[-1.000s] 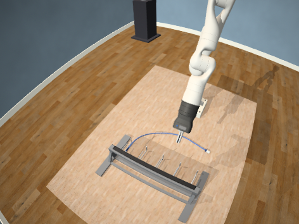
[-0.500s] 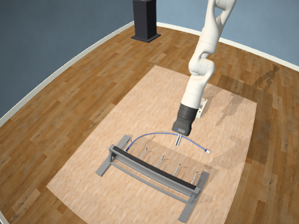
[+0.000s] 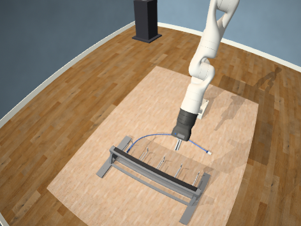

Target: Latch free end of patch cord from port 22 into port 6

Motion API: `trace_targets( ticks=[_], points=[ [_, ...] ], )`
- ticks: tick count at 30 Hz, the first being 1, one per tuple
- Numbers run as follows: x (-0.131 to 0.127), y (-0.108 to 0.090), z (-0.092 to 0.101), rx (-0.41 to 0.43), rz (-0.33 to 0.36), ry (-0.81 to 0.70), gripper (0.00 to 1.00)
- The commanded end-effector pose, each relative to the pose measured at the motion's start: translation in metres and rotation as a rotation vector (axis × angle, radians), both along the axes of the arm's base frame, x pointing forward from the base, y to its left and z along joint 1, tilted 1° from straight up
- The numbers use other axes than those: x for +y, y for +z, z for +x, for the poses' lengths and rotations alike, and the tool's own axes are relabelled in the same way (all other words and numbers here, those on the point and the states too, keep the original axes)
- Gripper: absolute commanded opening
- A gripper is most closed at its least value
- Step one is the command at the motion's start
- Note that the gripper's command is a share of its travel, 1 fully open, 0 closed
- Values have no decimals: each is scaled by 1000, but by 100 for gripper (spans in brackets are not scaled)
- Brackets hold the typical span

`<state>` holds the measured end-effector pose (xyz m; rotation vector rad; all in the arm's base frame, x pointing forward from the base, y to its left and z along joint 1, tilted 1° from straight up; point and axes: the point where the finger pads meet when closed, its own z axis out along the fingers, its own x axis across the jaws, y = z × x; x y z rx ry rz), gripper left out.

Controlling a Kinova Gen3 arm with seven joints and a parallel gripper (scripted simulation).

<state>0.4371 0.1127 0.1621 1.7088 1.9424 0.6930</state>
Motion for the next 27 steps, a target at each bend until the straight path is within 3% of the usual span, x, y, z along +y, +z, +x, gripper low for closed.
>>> trace_targets(
  ticks=[1,27],
  points=[
    [-11,-5,5,3,-7,-24,0],
    [-8,-47,40,3,-7,-24,0]
  ],
)
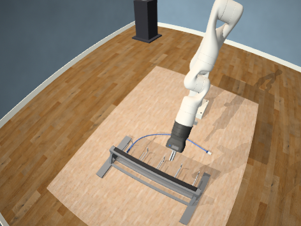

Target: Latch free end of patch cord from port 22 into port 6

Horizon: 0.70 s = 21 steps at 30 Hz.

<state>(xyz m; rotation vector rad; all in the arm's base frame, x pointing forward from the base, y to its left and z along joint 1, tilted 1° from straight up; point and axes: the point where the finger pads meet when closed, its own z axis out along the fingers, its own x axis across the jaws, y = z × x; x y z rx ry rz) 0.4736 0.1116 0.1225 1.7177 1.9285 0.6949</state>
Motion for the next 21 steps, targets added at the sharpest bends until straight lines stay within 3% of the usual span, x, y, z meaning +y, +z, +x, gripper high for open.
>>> trace_targets(
  ticks=[1,21],
  points=[
    [-7,-10,5,7,-10,-12,0],
    [-6,-28,20,7,-10,-12,0]
  ],
)
